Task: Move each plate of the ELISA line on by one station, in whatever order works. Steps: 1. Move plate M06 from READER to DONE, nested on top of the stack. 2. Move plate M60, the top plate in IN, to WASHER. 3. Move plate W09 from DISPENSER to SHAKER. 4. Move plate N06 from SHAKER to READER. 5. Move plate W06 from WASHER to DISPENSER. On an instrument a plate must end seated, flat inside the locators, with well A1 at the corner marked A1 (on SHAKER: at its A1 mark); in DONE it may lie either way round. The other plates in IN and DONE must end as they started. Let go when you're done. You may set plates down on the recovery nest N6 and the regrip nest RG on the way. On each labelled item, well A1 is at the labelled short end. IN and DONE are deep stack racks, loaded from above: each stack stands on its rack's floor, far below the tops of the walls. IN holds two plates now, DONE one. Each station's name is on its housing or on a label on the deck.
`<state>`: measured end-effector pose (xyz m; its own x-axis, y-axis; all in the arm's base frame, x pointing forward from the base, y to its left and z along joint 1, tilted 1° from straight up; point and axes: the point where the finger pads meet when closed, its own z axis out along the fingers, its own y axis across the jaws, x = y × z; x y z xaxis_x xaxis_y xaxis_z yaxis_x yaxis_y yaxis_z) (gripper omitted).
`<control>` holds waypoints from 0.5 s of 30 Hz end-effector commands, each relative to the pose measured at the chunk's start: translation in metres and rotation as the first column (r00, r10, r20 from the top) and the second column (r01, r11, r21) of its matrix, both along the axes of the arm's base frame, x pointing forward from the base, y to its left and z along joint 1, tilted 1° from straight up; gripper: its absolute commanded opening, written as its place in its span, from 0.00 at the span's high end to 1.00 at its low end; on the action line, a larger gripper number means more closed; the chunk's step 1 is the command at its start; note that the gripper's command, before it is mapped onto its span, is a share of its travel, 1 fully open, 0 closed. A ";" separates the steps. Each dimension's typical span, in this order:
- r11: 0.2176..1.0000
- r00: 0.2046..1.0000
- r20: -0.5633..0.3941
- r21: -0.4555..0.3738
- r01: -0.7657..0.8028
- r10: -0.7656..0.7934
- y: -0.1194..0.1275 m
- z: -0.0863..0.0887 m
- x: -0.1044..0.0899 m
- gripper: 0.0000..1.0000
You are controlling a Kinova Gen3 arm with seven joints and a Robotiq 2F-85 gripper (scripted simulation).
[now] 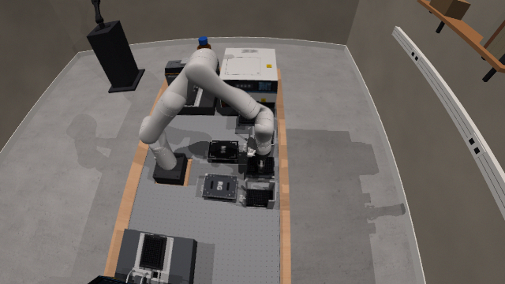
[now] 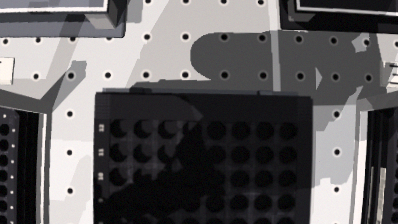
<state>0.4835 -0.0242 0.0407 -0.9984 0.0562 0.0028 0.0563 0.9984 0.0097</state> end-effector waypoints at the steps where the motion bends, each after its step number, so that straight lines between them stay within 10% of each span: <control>1: 1.000 1.000 0.002 0.000 0.000 0.000 0.000 -0.005 0.001 0.06; 15: 1.000 1.000 0.002 0.000 0.000 0.000 0.000 -0.007 0.001 0.06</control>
